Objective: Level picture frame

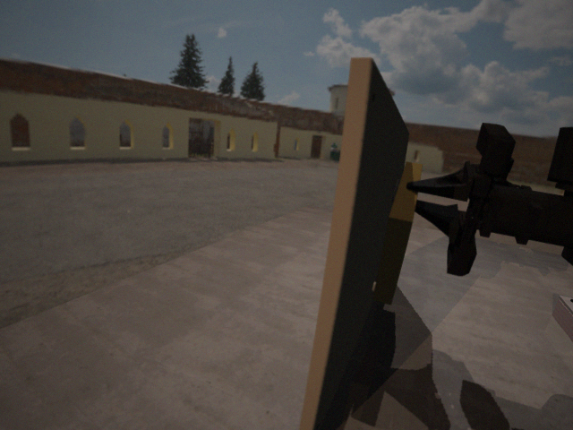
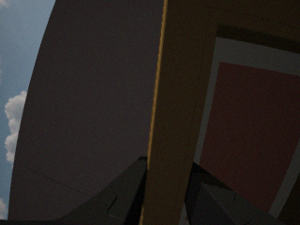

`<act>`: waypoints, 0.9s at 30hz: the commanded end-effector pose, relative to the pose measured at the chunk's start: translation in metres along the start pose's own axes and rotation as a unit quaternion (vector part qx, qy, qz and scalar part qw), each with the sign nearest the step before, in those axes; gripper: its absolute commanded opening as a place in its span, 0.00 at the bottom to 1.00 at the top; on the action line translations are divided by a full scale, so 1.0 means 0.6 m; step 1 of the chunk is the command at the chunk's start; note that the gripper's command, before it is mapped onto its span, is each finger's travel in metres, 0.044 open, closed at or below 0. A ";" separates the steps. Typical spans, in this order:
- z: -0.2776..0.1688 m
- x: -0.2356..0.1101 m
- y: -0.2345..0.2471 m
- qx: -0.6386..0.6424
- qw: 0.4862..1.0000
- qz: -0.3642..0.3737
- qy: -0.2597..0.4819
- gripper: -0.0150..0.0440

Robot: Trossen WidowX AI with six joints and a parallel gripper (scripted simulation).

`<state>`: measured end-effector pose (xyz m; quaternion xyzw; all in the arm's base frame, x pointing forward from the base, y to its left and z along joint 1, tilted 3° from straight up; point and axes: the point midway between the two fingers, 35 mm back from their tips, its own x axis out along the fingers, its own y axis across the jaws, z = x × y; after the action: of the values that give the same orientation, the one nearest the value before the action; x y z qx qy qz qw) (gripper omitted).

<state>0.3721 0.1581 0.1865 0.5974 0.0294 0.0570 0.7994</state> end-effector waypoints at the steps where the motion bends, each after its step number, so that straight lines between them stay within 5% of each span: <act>1: -0.001 0.000 0.001 0.002 1.000 0.001 0.002 0.25; 27: 0.000 0.000 0.012 0.002 1.000 0.001 0.002 0.25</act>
<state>0.3714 0.1595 0.1891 0.5952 0.0346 0.0556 0.8009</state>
